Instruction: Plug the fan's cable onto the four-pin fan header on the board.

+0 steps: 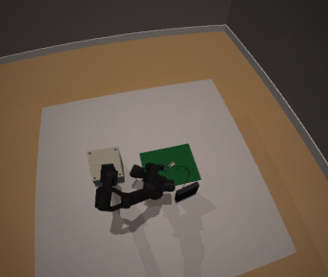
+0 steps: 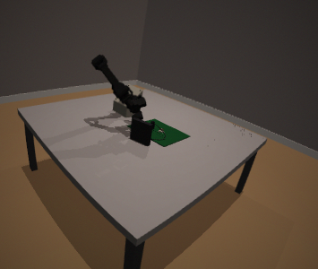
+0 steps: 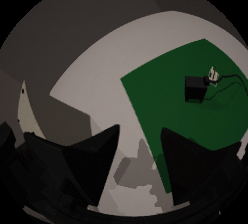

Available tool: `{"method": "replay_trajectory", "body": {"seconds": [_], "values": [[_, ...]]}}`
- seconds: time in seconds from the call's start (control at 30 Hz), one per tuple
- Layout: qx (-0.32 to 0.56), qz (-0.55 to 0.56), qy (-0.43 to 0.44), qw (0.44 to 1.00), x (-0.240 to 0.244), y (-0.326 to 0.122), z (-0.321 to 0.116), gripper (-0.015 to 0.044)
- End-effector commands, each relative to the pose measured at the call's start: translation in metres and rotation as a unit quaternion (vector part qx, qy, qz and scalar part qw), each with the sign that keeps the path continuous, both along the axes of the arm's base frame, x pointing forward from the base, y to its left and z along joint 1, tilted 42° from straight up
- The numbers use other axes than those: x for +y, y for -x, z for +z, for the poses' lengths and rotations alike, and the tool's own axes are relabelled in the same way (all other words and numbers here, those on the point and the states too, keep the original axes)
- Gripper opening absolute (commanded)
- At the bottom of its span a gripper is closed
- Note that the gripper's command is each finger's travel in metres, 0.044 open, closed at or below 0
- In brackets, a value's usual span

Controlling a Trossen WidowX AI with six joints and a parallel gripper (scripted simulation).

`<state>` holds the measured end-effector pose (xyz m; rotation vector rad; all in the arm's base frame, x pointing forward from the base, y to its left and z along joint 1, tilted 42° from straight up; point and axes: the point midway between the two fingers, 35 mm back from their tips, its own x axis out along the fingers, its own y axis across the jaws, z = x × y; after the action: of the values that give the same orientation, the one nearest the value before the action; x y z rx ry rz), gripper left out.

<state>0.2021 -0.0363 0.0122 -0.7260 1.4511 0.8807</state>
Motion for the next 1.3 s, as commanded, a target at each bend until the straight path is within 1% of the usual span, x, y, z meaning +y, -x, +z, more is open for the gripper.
{"method": "replay_trajectory", "body": {"seconds": [0.0,0.23,0.47,0.7,0.93,1.1,1.2,1.27], "values": [[0.016,-0.010,0.046,0.999,-0.001,-0.002,0.000,0.0205],[0.028,-0.026,0.127,0.991,-0.001,-0.005,0.003,0.0205],[0.020,-0.039,0.206,0.978,-0.001,-0.011,0.008,0.0205],[-0.007,-0.051,0.281,0.958,0.002,-0.020,0.016,0.0205],[-0.052,-0.061,0.349,0.934,0.008,-0.030,0.026,0.0205],[-0.088,-0.066,0.385,0.916,0.014,-0.037,0.034,0.0205],[-0.072,-0.063,0.368,0.925,0.011,-0.033,0.030,0.0205],[-0.072,-0.063,0.368,0.925,0.011,-0.033,0.030,0.0258]]}}
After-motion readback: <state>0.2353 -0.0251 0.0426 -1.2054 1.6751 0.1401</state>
